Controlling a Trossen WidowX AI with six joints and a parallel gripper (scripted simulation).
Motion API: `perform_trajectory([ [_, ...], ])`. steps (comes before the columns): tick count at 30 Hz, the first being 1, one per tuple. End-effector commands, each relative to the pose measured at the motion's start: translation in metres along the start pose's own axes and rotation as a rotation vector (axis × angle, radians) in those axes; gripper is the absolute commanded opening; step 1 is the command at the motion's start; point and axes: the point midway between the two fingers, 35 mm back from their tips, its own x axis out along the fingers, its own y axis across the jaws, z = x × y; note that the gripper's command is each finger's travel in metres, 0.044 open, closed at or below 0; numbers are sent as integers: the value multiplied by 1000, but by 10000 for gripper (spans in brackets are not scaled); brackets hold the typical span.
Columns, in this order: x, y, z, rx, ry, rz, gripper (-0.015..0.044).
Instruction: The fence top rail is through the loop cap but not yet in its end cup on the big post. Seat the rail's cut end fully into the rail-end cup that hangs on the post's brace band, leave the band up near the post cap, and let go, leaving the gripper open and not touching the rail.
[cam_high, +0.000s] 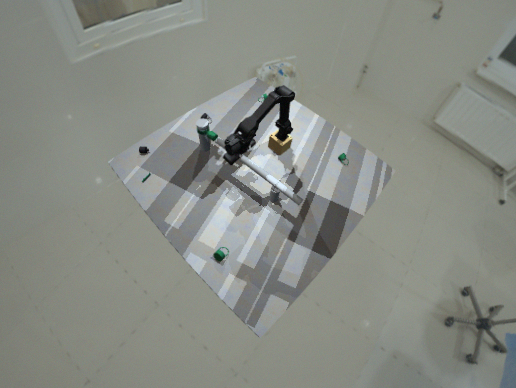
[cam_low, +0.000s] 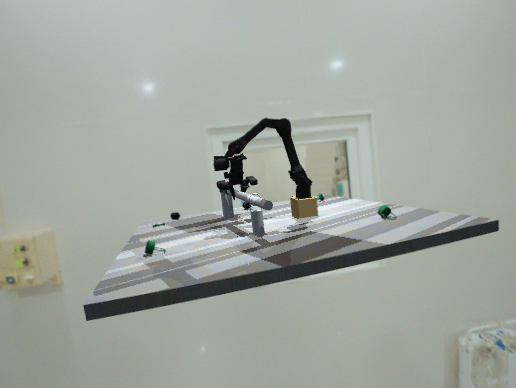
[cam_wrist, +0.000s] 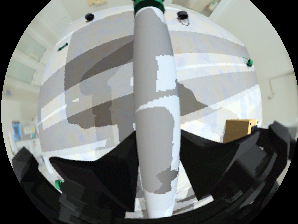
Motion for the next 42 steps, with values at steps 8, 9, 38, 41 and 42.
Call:
perform_trajectory([
  [8, 1, 1, 13, 1, -6, 3, 0],
  [9, 1, 1, 14, 1, -5, 3, 0],
  [38, 6, 0, 21, 0, -2, 0, 0],
  [41, 6, 0, 21, 0, -2, 0, 0],
  [42, 6, 0, 21, 0, -2, 0, 0],
])
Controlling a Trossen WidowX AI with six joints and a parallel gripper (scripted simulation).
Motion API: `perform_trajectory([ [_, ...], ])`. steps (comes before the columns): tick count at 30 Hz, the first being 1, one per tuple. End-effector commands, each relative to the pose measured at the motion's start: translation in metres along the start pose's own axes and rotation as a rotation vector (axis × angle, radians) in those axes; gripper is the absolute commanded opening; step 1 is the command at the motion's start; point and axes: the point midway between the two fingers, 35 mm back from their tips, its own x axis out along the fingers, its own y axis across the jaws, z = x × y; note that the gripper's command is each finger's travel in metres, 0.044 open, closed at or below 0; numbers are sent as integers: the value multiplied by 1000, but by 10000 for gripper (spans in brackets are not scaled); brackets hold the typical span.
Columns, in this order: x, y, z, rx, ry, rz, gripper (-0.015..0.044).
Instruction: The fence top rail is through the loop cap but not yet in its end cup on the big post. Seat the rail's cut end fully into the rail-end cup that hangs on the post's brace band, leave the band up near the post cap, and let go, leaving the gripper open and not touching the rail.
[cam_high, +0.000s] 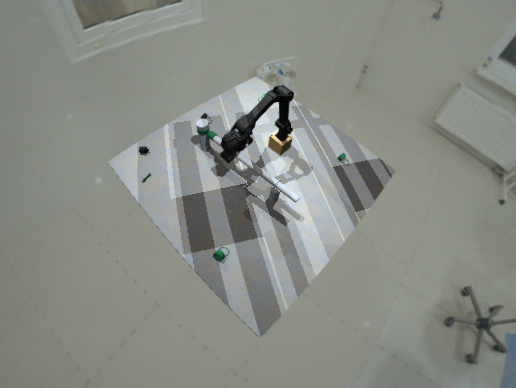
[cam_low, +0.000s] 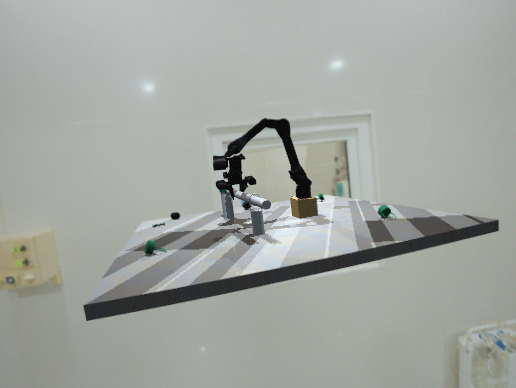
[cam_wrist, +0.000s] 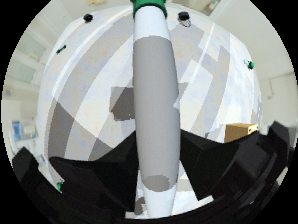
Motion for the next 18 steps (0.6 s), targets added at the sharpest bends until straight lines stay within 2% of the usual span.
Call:
perform_trajectory([
  [1, 0, 0, 3, 0, -12, 0, 0],
  [18, 0, 0, 0, 0, 0, 0, 0],
])
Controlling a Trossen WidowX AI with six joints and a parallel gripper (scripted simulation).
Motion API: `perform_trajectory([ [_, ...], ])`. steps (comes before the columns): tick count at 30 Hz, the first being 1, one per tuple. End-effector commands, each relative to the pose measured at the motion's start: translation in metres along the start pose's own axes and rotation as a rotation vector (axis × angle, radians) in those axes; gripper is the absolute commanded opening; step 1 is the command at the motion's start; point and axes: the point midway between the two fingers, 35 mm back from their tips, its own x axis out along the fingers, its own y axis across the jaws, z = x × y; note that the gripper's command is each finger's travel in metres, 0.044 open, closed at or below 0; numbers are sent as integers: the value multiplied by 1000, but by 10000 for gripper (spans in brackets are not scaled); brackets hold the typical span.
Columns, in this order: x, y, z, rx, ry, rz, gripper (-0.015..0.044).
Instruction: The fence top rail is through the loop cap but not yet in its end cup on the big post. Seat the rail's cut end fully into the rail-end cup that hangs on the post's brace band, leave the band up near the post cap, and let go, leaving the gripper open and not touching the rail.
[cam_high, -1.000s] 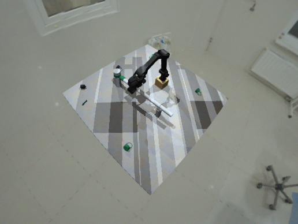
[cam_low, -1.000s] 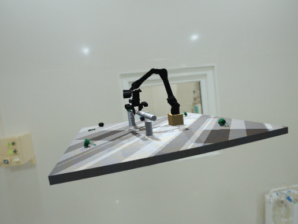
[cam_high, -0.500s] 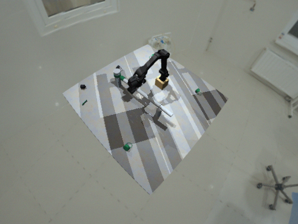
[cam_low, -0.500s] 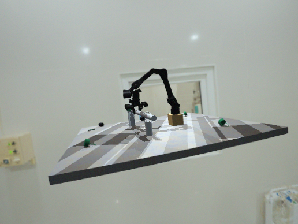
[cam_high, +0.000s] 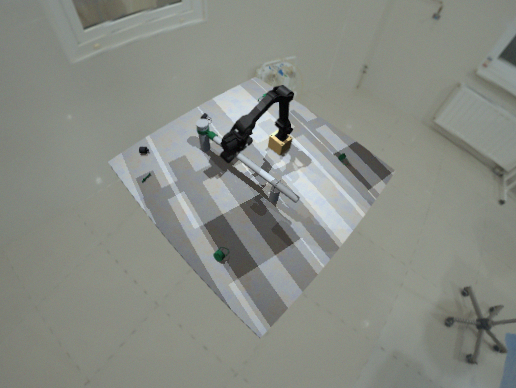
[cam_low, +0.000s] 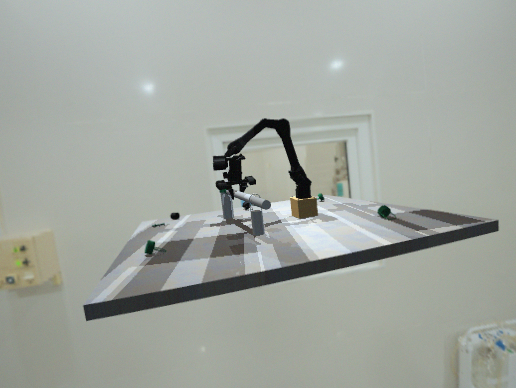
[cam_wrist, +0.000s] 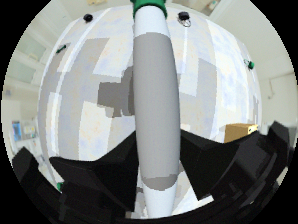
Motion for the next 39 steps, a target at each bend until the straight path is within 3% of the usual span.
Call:
perform_trajectory([
  [1, 0, 0, 0, 0, 0, 0, 0],
  [39, -3, -2, 7, 5, -11, -2, 0],
])
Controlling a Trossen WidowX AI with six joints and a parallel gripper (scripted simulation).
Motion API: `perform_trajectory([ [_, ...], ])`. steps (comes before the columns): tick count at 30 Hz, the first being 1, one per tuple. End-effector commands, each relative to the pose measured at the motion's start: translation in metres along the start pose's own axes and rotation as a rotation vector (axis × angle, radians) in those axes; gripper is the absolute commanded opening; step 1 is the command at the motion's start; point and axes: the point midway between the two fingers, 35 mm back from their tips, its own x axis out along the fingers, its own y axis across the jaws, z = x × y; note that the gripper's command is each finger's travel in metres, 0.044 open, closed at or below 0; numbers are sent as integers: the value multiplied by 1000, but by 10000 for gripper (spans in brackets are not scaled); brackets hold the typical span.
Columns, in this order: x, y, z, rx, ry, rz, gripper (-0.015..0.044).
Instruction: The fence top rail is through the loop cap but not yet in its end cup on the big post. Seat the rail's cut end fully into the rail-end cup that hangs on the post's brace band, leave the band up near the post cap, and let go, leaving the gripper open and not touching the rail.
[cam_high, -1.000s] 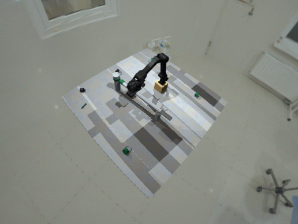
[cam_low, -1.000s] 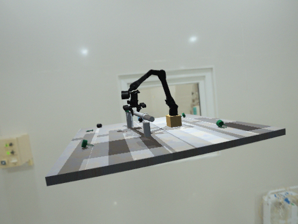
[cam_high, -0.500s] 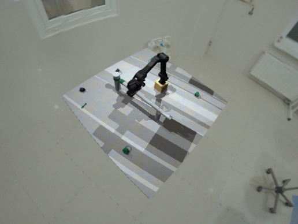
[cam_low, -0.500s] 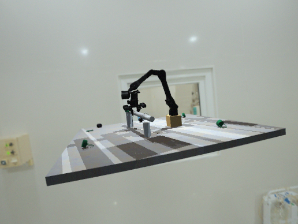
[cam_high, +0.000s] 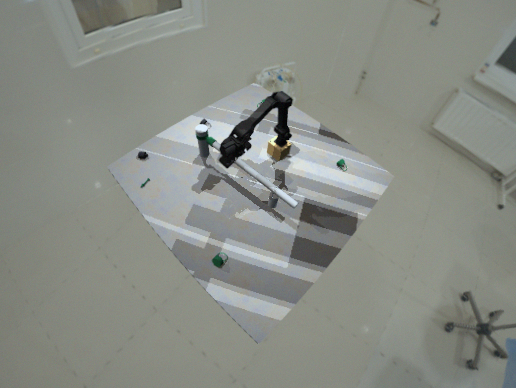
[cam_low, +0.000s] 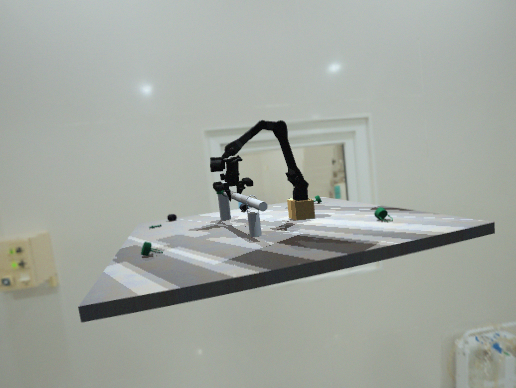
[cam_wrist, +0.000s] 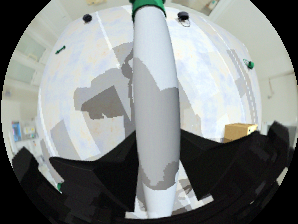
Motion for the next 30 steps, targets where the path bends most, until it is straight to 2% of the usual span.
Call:
perform_trajectory([
  [1, -3, -1, 5, 2, -13, 2, 0],
  [30, 0, 0, 5, 0, 0, -1, 0],
])
